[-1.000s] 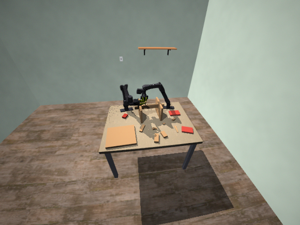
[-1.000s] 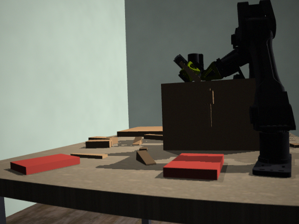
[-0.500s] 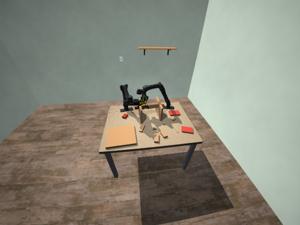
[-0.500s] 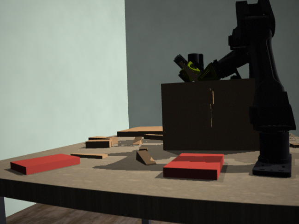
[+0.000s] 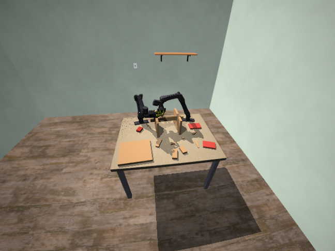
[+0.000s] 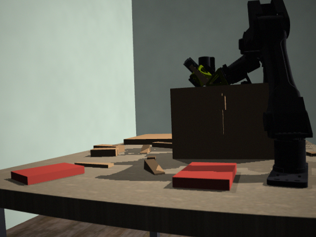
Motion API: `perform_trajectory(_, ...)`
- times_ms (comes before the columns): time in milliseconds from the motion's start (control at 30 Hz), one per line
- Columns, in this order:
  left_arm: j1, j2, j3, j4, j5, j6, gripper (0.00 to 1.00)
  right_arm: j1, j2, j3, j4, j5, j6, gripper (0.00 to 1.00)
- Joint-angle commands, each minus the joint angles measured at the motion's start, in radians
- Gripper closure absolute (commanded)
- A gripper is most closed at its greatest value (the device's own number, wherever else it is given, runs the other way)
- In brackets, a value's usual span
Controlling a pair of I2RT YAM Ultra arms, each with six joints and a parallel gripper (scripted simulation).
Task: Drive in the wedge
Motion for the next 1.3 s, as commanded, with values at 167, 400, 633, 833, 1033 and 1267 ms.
perform_trajectory(167,-0.008,-0.042,0.004,0.042,-0.009,0.025,0.98,-0.002,-0.026,0.044,-0.010,0.000,-0.011,0.98)
perform_trajectory(400,0.006,-0.047,0.020,0.045,-0.009,0.023,0.98,-0.005,-0.025,0.044,0.000,0.005,-0.012,0.98)
perform_trajectory(633,0.002,-0.036,0.008,0.043,-0.009,0.020,0.98,-0.006,-0.025,0.044,0.003,0.006,-0.012,0.98)
perform_trajectory(833,0.005,-0.043,0.021,0.044,-0.010,0.012,0.98,-0.007,-0.024,0.044,0.009,0.007,-0.012,0.98)
perform_trajectory(1033,0.005,-0.041,0.021,0.044,-0.010,0.011,0.98,-0.008,-0.023,0.044,0.013,0.007,-0.013,0.57)
perform_trajectory(1267,0.008,-0.040,0.021,0.017,-0.011,0.012,0.98,-0.009,-0.023,0.044,0.017,0.005,-0.013,0.57)
